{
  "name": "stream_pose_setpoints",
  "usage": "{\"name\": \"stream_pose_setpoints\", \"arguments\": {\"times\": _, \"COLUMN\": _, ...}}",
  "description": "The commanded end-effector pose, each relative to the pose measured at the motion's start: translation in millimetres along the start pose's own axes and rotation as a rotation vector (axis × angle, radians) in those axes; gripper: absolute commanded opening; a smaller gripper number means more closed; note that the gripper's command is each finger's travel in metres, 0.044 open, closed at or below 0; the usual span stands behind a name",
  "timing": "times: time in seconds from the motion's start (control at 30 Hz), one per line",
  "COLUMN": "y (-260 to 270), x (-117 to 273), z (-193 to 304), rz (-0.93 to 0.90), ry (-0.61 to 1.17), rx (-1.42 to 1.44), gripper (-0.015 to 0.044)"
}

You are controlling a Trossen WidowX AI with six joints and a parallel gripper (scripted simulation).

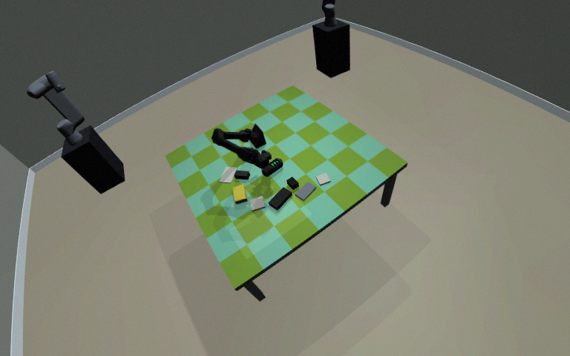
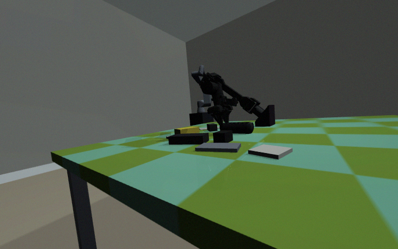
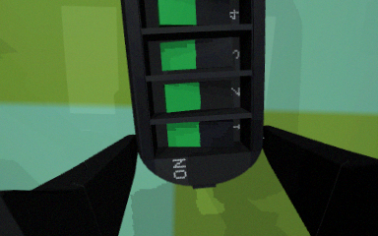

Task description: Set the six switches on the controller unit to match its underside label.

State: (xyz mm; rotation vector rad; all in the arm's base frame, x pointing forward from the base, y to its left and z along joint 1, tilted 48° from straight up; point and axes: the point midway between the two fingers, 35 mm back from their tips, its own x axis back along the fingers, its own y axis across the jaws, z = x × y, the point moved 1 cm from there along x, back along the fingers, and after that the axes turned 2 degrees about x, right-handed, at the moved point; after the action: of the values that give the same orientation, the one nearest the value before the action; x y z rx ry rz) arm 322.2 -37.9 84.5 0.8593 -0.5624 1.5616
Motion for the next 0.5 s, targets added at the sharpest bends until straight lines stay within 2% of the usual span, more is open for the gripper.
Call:
{"name": "stream_pose_setpoints", "arguments": {"times": 0.0, "y": -1.1, "x": 4.0, "z": -3.5, "rz": 0.003, "ry": 0.003, "rx": 0.003, "gripper": 0.0336}}
{"name": "stream_pose_setpoints", "arguments": {"times": 0.47, "y": -1.3, "x": 11.8, "z": -9.6, "rz": 0.003, "ry": 0.024, "rx": 0.003, "gripper": 0.0336}}
